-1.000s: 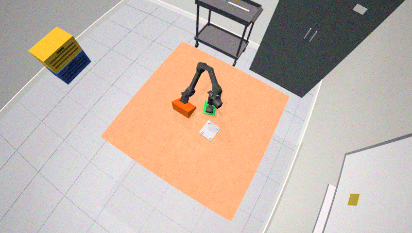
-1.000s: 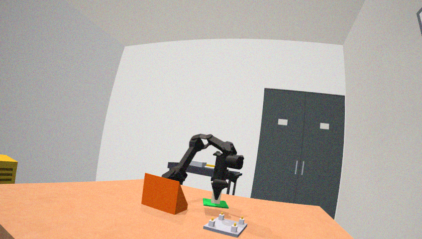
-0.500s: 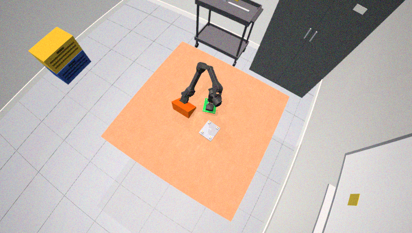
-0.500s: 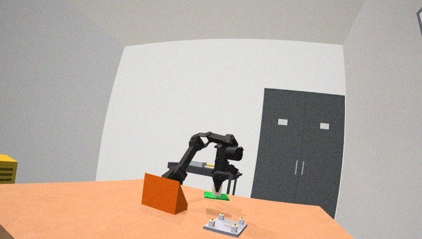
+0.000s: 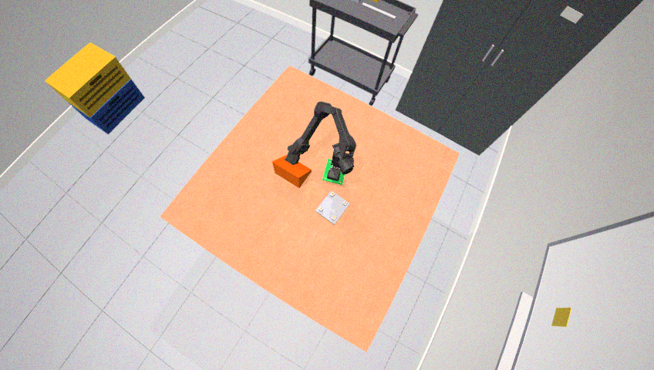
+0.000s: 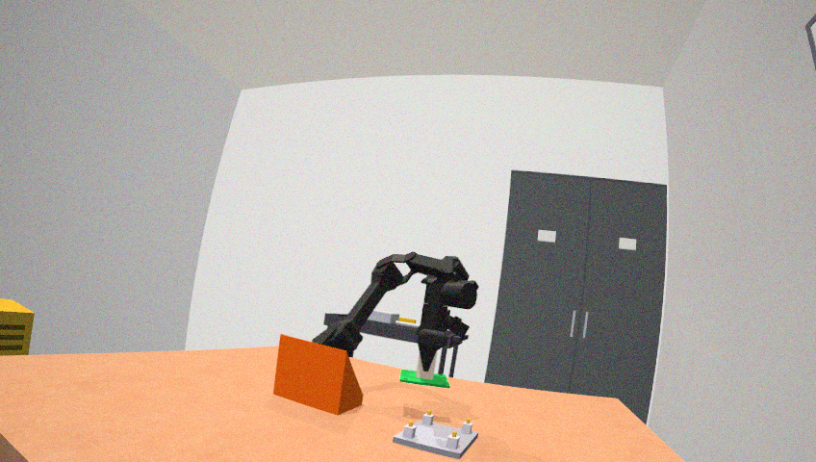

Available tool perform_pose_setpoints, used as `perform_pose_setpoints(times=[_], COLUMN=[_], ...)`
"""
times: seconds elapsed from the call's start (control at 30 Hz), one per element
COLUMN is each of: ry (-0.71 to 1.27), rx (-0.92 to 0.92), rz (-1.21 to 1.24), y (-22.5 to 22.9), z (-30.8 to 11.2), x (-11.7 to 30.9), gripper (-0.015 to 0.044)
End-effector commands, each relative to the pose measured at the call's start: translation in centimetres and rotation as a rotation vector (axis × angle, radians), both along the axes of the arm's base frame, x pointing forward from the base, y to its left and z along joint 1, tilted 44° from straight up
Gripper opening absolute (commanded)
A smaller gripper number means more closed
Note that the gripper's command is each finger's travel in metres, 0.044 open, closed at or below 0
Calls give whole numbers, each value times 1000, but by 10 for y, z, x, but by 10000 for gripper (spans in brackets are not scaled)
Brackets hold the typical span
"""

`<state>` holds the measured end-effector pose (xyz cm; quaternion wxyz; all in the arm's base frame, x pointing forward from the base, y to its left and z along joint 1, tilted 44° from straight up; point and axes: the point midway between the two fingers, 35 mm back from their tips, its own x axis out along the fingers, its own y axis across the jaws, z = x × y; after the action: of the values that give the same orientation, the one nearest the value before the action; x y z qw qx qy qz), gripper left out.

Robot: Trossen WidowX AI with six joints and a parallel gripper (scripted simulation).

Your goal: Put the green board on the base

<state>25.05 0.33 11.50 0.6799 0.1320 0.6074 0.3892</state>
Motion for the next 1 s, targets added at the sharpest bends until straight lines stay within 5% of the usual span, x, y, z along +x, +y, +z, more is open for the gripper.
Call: perform_pose_setpoints(times=[0.0,0.97], ry=[8,111], rx=[-9,-19], rz=[-14,-127], y=[-6,-47], z=[-2,-36], x=[7,54], gripper=[0,0])
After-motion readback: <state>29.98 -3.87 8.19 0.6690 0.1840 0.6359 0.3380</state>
